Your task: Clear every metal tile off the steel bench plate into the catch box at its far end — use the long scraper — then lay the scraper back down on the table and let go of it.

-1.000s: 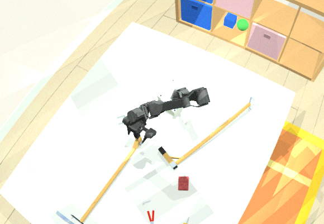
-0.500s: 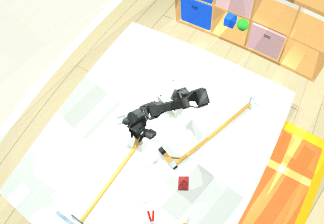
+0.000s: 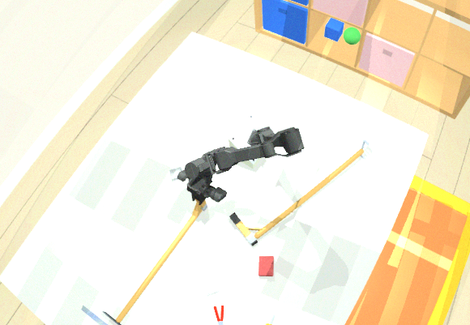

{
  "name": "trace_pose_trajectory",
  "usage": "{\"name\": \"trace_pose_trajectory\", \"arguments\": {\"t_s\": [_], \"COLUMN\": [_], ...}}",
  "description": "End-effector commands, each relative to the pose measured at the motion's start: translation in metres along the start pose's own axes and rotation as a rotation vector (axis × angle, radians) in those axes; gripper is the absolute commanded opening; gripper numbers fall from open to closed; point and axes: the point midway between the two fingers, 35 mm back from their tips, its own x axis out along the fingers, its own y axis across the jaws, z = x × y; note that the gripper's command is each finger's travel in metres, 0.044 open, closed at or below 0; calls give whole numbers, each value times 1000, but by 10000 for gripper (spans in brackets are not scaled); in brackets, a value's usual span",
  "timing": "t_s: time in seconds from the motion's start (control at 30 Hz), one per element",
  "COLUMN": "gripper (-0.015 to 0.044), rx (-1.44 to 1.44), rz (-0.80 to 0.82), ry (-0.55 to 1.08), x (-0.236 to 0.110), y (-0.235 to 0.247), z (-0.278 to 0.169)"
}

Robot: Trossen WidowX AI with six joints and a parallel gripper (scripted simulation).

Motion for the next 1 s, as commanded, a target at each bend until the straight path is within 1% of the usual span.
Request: {"name": "trace_pose_trajectory", "arguments": {"t_s": [0.0,0.97], "gripper": [0,0], "rx": [-1,-10], "rz": [2,6], "ry": [-1,4], "x": [-1,-4], "y": [0,35], "z": [2,1]}}
